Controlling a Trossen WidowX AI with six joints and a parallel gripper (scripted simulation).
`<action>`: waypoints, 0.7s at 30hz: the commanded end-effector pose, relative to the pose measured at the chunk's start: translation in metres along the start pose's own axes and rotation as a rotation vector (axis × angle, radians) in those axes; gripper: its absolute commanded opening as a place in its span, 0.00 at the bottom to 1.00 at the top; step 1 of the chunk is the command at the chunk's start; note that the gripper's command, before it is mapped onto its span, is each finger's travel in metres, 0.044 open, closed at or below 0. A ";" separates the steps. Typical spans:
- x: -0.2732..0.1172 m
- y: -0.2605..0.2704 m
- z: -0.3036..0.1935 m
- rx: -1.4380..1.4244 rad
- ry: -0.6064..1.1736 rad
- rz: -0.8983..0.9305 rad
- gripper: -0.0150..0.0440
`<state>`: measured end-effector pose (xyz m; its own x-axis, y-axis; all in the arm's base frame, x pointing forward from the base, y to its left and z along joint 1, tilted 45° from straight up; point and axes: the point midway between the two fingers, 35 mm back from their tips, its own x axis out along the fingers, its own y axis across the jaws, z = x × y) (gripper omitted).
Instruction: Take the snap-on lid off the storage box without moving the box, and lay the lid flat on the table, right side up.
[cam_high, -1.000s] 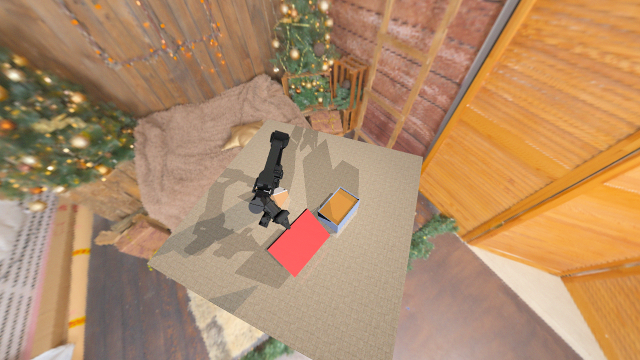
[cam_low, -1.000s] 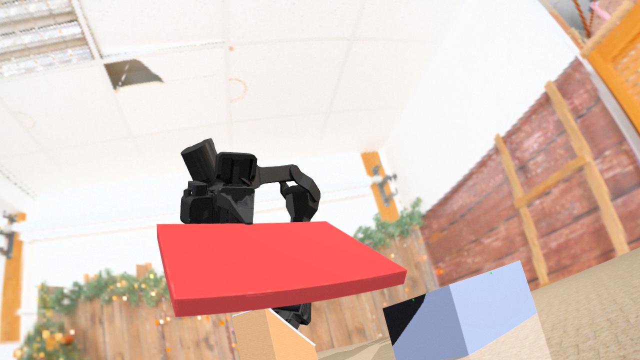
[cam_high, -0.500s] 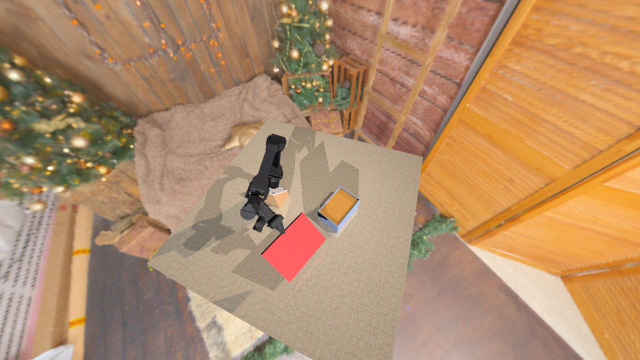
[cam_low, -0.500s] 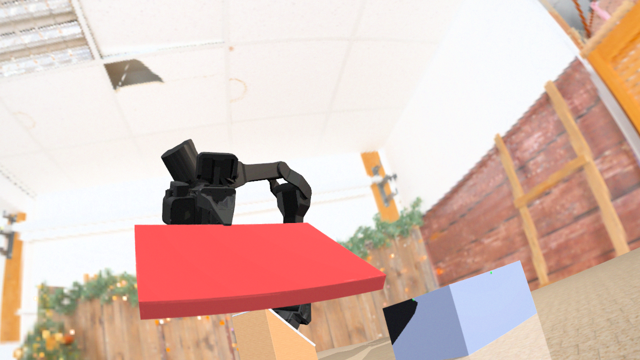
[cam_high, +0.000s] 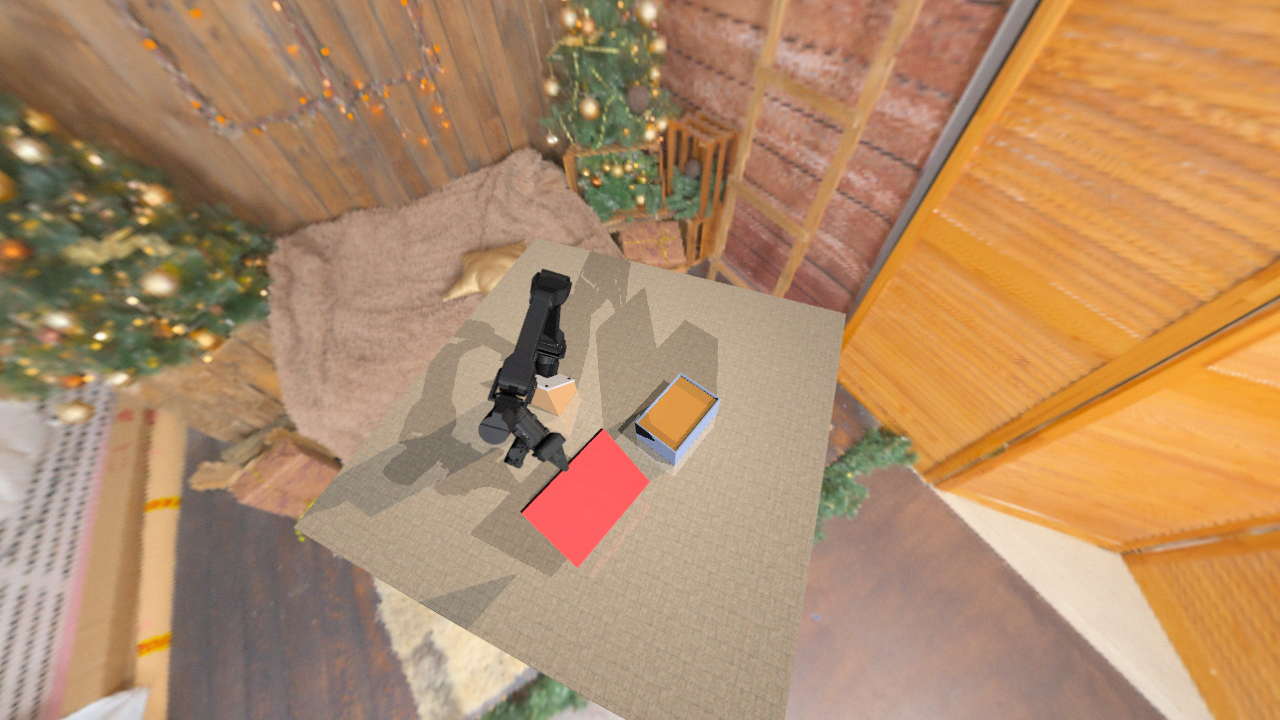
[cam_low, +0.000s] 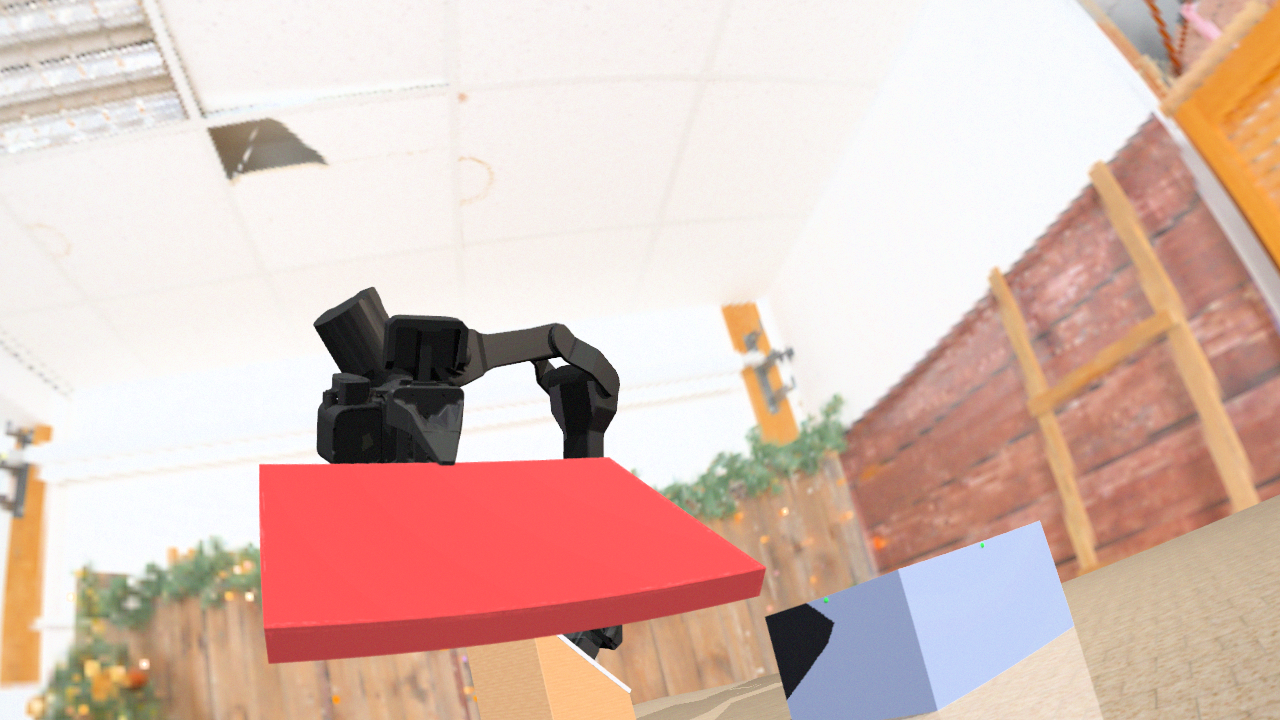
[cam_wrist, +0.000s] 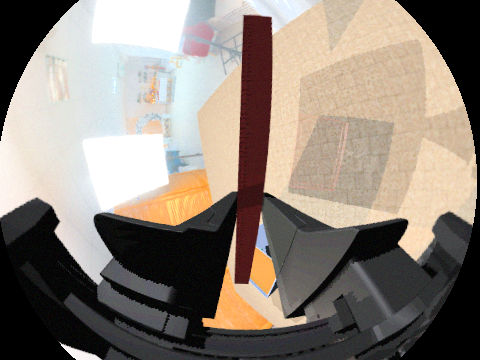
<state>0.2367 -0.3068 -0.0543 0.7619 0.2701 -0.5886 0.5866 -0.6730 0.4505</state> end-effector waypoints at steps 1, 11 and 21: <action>0.002 -0.001 -0.003 -0.004 0.004 0.010 0.25; 0.007 -0.007 -0.003 -0.003 0.005 0.010 0.25; 0.012 -0.013 -0.003 -0.003 0.005 0.010 0.25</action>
<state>0.2380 -0.2945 -0.0649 0.7631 0.2674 -0.5884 0.5855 -0.6716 0.4540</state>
